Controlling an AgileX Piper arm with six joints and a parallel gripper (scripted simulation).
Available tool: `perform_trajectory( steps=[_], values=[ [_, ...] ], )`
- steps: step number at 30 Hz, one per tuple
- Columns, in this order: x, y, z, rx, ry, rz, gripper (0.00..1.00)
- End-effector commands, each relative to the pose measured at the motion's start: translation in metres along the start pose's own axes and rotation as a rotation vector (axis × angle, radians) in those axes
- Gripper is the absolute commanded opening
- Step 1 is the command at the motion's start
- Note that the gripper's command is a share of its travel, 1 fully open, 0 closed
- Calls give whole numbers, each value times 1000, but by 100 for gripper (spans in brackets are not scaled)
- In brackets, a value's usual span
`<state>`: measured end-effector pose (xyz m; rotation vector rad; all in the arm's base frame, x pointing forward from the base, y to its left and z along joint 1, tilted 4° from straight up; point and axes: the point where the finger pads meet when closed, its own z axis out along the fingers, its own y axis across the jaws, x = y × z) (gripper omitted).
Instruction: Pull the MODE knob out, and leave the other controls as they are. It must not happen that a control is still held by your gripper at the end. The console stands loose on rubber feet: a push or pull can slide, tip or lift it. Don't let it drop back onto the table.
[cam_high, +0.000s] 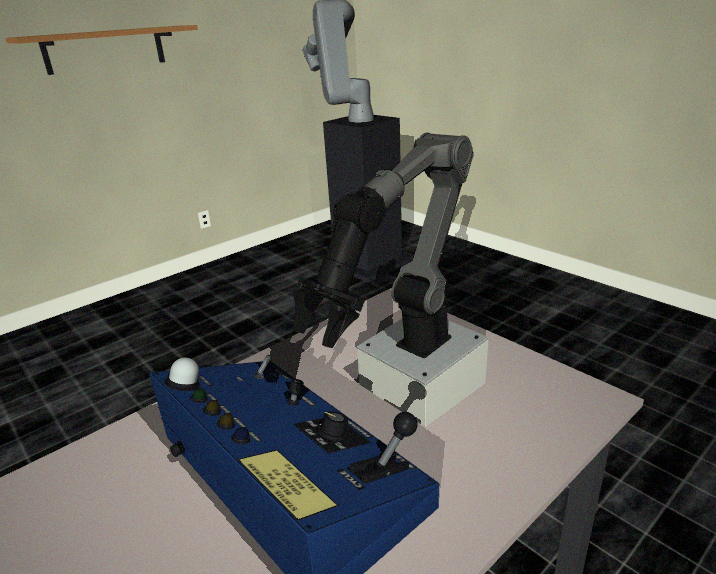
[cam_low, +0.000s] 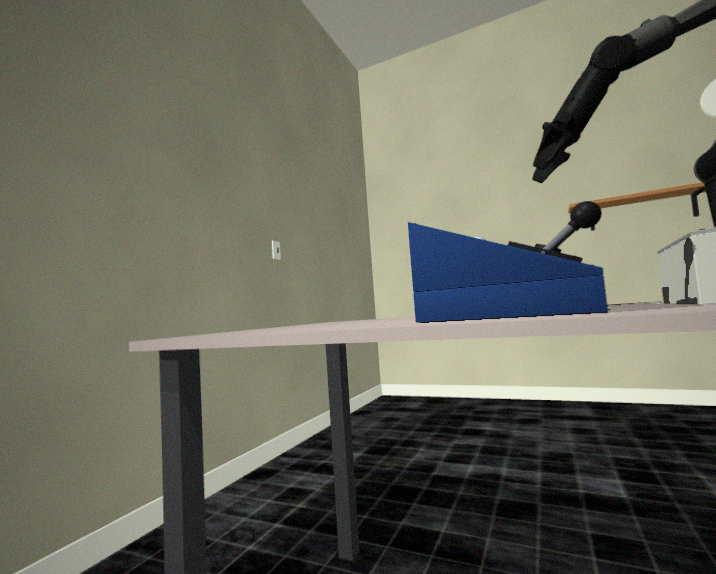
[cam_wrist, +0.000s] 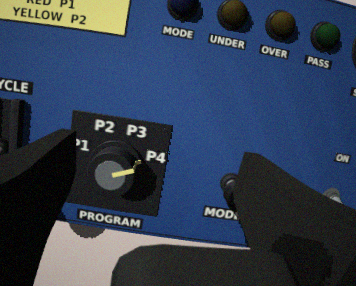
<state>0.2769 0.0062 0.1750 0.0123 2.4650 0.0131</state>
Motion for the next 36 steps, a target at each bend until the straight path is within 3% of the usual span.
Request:
perform_trajectory(
  steps=[1, 6, 14, 25, 36],
  values=[
    [8, -25, -1, 26, 20, 18, 100],
    [49, -69, -3, 37, 106, 127, 100],
    [75, -94, -12, 13, 82, 233, 100],
    [84, -120, -26, 29, -58, 313, 100],
    [84, -125, -29, 40, -89, 321, 100]
  ],
)
